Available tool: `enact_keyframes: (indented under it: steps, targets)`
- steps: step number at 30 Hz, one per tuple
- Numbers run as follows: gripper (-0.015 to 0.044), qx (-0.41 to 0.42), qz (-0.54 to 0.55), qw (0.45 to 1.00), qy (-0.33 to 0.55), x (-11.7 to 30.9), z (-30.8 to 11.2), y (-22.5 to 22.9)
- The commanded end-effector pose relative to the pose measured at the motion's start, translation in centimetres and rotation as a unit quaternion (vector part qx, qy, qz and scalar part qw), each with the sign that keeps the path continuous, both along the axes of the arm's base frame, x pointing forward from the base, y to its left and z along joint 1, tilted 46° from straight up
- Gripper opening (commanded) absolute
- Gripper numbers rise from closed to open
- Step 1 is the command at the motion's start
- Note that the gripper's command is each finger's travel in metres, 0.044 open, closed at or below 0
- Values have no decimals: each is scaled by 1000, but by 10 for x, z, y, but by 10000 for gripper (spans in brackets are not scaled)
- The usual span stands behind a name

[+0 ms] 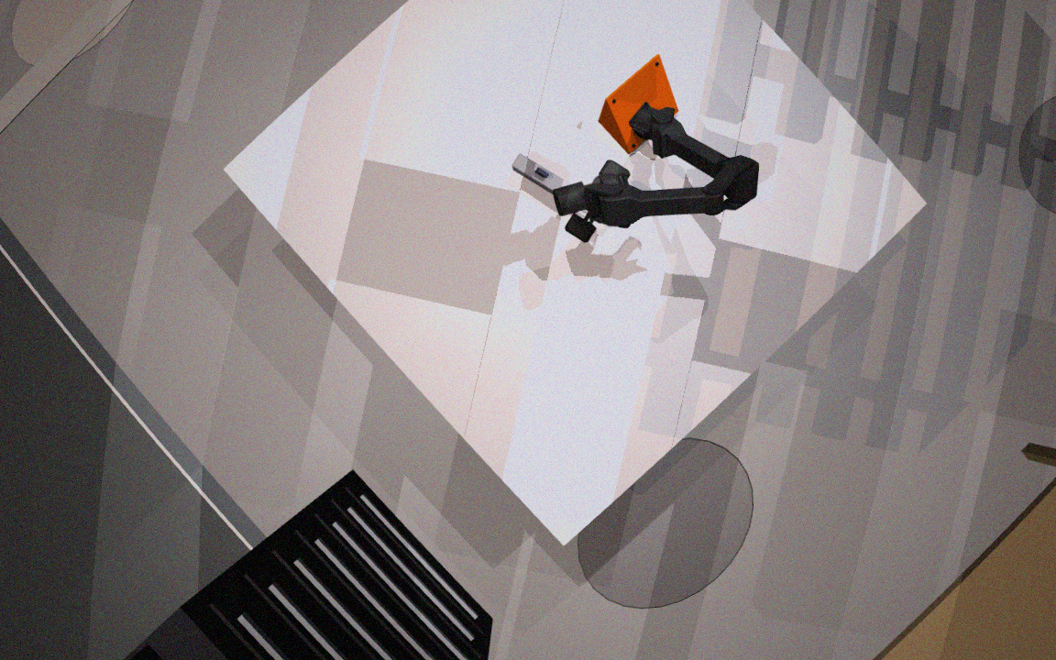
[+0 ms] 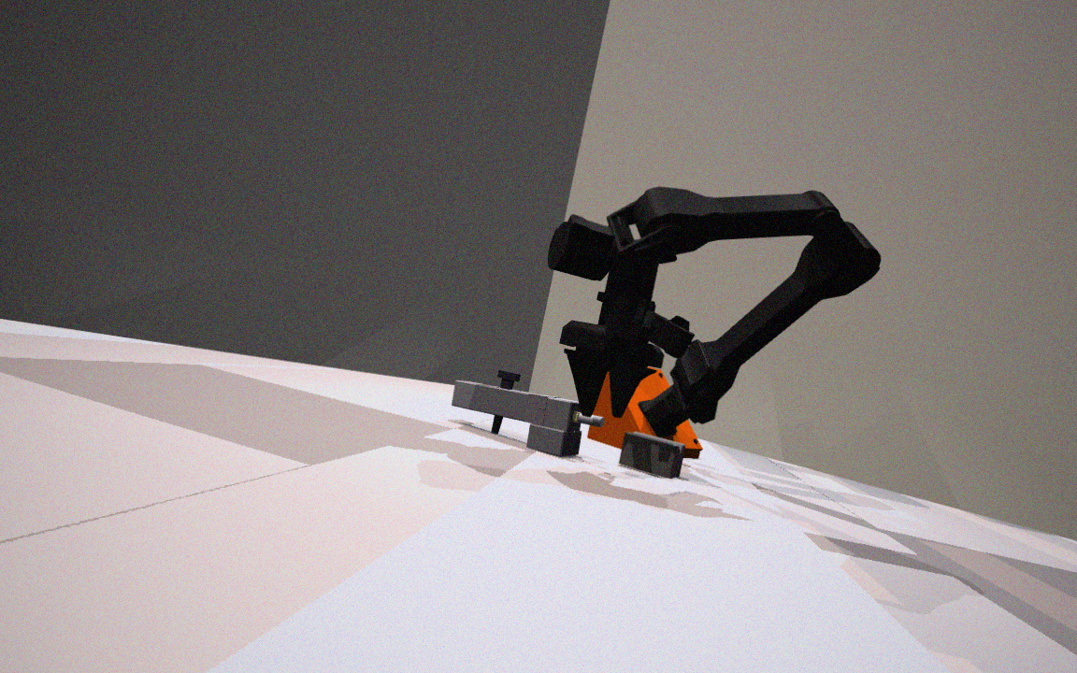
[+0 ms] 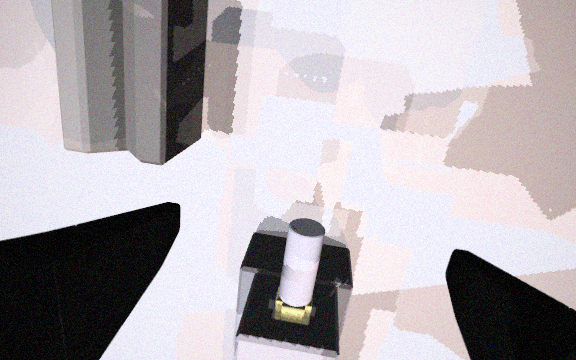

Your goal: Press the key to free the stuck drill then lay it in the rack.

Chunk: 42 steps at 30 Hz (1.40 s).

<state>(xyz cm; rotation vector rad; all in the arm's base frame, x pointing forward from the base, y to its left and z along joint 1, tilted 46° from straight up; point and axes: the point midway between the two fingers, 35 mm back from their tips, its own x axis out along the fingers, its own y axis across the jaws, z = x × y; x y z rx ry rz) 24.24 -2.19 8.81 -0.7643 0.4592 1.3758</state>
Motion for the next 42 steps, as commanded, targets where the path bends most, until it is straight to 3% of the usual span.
enact_keyframes:
  steps: [1, 25, 41, 42]
  targets:
    - [440, 3, -1, 1000, 3, 0, -7, 5]
    - [440, 4, -1, 1000, 3, 6, -36, 22]
    - [20, 1, 1, 1000, 0, 7, -33, 20]
    - [13, 1, 1, 1000, 0, 7, -33, 20]
